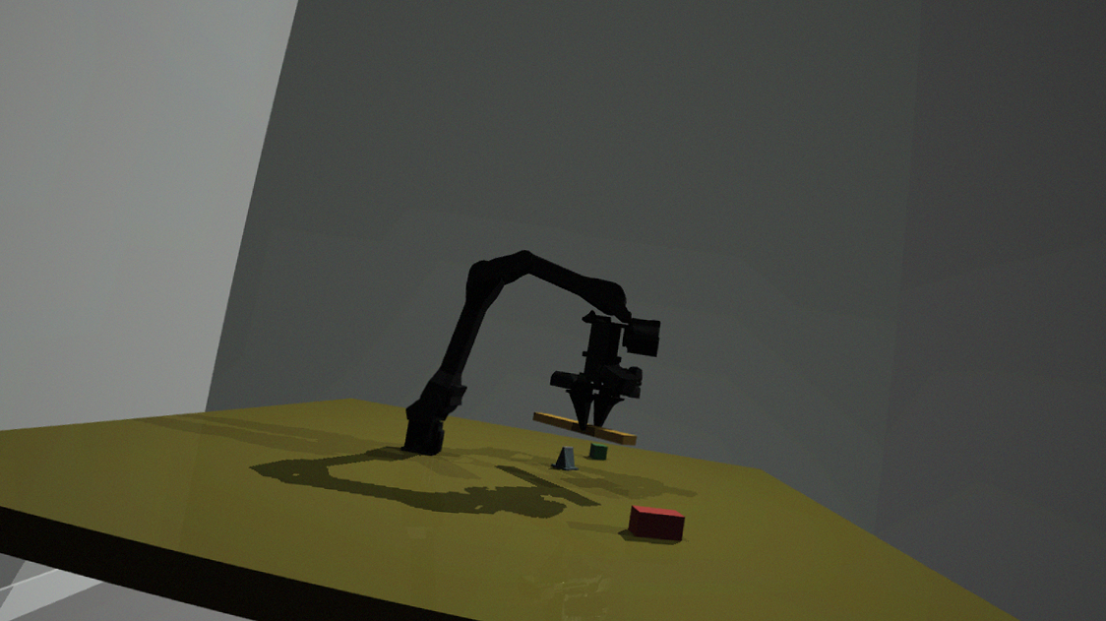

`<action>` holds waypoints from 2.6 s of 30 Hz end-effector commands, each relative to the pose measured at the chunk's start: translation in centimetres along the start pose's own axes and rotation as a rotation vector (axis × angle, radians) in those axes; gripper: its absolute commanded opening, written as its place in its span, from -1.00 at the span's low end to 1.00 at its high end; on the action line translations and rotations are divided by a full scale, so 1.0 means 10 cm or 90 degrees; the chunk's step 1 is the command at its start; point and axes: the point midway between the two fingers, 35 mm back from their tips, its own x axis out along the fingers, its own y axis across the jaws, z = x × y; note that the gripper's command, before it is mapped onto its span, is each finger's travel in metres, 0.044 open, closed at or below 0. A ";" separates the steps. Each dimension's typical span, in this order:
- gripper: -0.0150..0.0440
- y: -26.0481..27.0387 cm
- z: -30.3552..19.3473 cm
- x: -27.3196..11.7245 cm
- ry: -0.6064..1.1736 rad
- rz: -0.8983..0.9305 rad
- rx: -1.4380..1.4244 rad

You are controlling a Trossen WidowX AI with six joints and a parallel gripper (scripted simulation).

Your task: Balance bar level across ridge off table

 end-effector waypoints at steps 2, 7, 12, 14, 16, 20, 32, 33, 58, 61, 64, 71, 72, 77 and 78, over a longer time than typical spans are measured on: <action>-0.49 0.12 -0.14 -0.02 -0.003 0.002 -0.015; -0.49 0.24 -0.29 -0.02 -0.002 0.002 -0.033; -0.49 0.35 -0.45 -0.02 -0.001 0.003 -0.052; -0.49 0.40 -0.51 -0.02 0.000 0.003 -0.059; -0.49 0.44 -0.58 -0.02 0.000 0.004 -0.066; -0.49 0.52 -0.71 -0.02 0.001 0.004 -0.081; -0.49 0.66 -0.96 0.00 0.002 0.005 -0.107; -0.49 0.66 -0.97 0.01 0.002 0.005 -0.107; -0.49 0.68 -0.98 0.41 0.002 0.005 -0.108; -0.49 0.68 -0.98 0.41 0.002 0.005 -0.108; -0.49 0.68 -0.98 0.41 0.002 0.005 -0.108; -0.49 0.68 -0.98 0.41 0.002 0.005 -0.108; -0.49 0.68 -0.98 0.41 0.002 0.005 -0.108; -0.49 0.68 -0.98 0.41 0.002 0.005 -0.108; -0.49 0.68 -0.98 0.41 0.002 0.005 -0.108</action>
